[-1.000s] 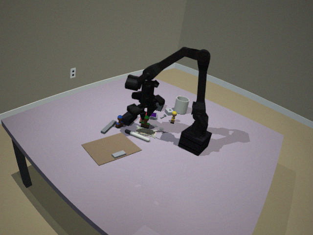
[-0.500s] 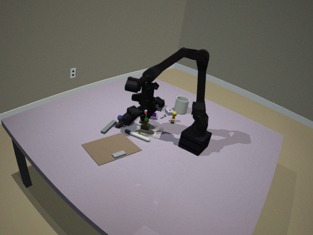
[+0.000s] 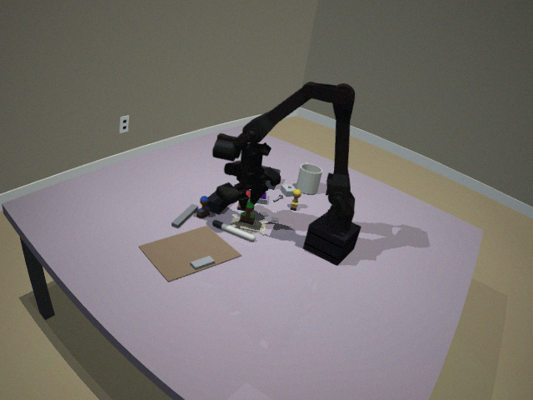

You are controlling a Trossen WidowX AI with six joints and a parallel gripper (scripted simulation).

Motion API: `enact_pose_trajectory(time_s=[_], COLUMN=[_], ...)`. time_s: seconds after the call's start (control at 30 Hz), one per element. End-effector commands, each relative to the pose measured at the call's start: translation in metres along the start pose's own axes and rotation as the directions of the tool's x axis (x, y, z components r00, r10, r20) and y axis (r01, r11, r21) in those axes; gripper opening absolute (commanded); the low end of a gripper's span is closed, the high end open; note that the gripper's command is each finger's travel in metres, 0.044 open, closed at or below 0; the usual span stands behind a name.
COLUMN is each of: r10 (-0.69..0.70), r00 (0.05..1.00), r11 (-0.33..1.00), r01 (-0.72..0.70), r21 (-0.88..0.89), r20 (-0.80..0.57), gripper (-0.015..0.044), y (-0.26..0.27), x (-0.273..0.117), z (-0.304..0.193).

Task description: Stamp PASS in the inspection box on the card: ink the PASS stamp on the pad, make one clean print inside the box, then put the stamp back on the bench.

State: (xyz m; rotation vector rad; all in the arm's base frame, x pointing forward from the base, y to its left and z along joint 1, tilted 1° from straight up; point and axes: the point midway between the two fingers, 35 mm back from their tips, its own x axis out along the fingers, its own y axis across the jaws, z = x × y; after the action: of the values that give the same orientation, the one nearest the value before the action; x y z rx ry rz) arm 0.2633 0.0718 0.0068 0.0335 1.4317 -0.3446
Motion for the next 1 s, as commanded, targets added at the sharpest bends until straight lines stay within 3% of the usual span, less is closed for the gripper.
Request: enact_pose_trajectory(time_s=[0.0,0.97], r10=[-0.006,-0.006], r00=[1.0,1.0], r11=[1.0,1.0], r01=[0.006,0.006], r21=[0.004,0.004], r20=[0.002,0.002], gripper=[0.0,0.0], y=[-0.0007,0.0002], x=[0.0012,0.0061], z=[0.0,-0.0005])
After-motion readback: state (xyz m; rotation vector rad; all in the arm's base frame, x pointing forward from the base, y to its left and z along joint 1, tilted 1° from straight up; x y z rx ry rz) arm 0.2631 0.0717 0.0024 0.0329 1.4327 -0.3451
